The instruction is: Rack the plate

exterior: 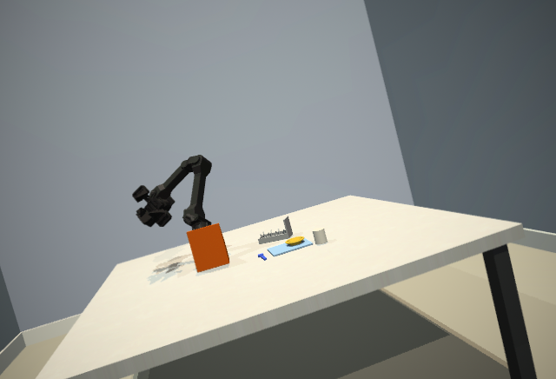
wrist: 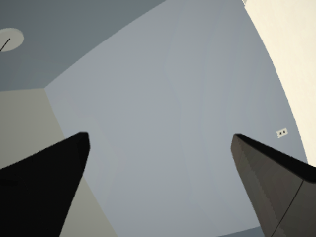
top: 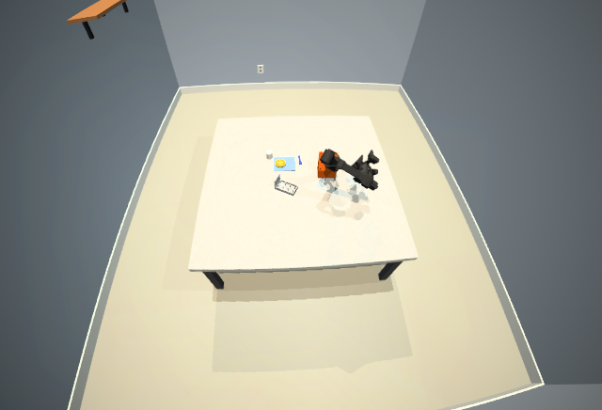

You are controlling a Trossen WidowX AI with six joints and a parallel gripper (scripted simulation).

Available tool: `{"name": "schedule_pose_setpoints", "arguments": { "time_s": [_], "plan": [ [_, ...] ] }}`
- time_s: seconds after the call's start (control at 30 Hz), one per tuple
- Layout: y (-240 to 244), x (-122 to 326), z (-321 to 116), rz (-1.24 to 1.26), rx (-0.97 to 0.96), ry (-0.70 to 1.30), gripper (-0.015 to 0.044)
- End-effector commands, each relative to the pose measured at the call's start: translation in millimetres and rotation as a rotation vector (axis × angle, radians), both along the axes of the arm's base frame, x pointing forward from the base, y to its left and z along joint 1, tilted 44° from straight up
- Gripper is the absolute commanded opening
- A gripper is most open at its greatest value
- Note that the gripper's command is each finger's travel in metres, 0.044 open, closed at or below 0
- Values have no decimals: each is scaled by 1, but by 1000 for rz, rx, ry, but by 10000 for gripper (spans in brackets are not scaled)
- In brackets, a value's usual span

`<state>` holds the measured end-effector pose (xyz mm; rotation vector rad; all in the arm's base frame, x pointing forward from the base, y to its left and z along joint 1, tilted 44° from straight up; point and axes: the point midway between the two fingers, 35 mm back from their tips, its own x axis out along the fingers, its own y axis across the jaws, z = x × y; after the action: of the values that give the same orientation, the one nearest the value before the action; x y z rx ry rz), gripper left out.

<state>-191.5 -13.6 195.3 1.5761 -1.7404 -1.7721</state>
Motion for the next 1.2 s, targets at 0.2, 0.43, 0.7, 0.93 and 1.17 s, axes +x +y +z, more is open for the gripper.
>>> {"name": "schedule_pose_setpoints", "arguments": {
  "time_s": [0.2,0.43,0.7,0.93,1.17],
  "plan": [
    [14,-2,-1,-45,20,11,400],
    [51,-4,-7,-158,105,11,400],
    [115,9,-13,-377,167,-6,400],
    [177,44,-18,-614,206,-31,400],
    [226,99,-24,-852,241,-69,400]
  ]
}}
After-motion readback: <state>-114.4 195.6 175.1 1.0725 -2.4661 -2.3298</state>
